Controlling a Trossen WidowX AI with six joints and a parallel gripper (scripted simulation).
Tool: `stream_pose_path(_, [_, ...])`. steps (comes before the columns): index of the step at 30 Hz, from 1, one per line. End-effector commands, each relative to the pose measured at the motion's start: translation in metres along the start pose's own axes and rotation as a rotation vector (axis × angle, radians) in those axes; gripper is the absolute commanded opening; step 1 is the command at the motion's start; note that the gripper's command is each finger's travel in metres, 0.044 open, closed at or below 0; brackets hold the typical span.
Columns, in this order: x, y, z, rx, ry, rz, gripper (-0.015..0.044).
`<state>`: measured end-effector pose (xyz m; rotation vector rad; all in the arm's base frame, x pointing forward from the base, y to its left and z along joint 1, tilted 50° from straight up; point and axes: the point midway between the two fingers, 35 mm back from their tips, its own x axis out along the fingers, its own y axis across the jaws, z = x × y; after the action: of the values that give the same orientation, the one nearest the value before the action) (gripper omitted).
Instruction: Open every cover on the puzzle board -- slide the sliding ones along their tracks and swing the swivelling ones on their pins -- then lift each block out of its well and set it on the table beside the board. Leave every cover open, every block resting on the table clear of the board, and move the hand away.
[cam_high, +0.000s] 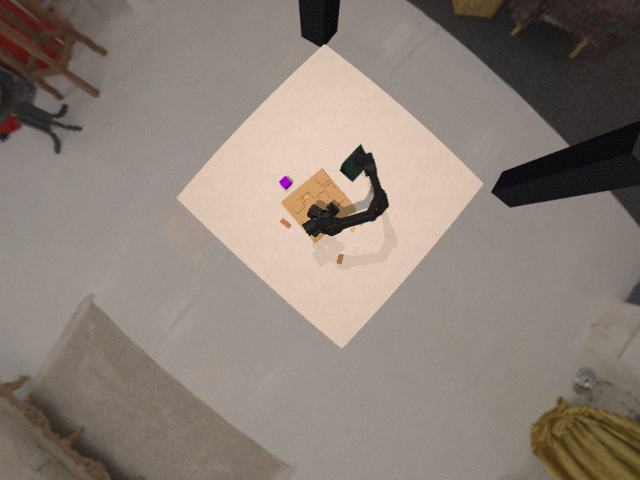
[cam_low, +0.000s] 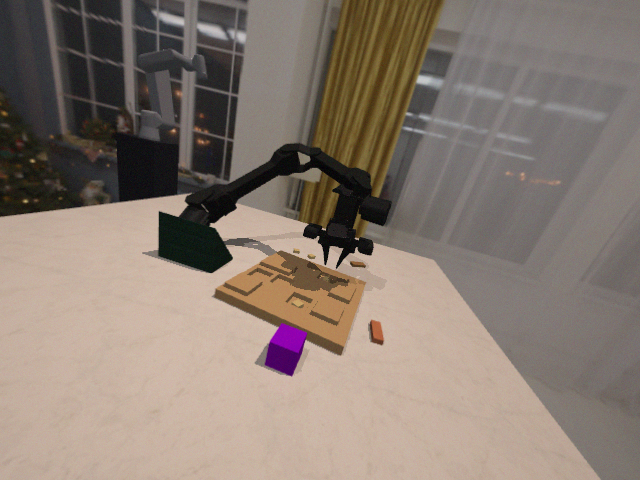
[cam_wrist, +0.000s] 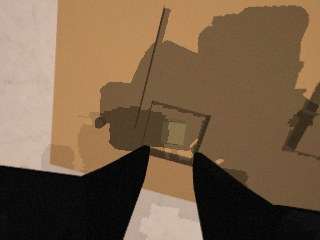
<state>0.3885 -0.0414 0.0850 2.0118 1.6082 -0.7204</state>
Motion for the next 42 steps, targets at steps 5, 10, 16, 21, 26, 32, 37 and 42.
stream_pose_path(5, [0.013,-0.002,-0.001,0.004,0.006,-0.001,0.0144])
stream_pose_path(10, [0.013,-0.001,-0.001,0.004,0.006,-0.001,0.0144])
stream_pose_path(16, [0.013,-0.001,-0.001,0.004,0.006,-0.001,0.0144])
stream_pose_path(21, [0.013,-0.001,-0.001,0.004,0.006,-0.001,0.0144])
stream_pose_path(26, [0.013,-0.001,-0.001,0.004,0.006,-0.001,0.0144])
stream_pose_path(32, [0.015,-0.001,-0.001,0.004,0.006,-0.001,0.0144])
stream_pose_path(37, [0.020,-0.001,-0.001,0.004,0.006,-0.001,0.0144])
stream_pose_path(42, [0.025,-0.001,-0.001,0.004,0.006,-0.001,0.0144])
